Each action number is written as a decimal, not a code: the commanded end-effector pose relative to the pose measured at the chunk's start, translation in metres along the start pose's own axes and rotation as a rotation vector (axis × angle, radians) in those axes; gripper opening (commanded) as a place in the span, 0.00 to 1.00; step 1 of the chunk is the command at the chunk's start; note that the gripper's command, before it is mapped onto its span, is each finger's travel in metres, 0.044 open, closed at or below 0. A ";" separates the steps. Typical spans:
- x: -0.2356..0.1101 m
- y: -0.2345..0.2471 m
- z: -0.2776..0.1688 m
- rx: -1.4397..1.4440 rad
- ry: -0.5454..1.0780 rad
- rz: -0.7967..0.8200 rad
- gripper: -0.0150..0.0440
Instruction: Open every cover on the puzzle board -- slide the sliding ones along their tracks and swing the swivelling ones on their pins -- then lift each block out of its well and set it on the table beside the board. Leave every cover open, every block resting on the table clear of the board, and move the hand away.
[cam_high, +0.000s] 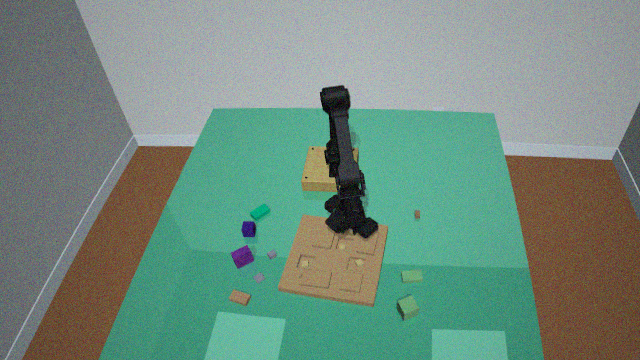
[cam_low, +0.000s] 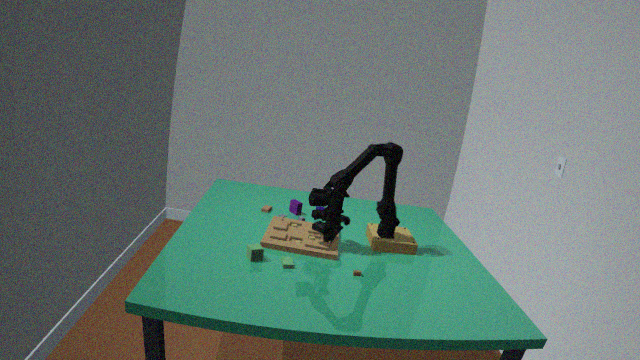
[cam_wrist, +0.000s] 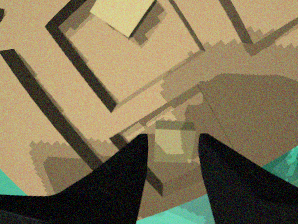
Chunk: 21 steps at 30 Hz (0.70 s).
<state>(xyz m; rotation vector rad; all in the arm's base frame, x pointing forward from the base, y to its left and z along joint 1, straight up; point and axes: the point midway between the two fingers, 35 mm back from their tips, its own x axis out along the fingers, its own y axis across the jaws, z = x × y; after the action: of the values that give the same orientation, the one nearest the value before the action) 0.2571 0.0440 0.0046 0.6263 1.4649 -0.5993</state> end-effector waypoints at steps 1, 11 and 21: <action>0.000 0.000 0.000 0.000 -0.001 0.001 0.45; -0.001 0.000 0.000 0.000 -0.001 0.001 0.39; -0.014 0.001 0.000 0.001 0.000 0.001 0.39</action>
<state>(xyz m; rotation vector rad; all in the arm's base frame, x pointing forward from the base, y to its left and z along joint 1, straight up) 0.2574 0.0441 0.0147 0.6262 1.4651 -0.5995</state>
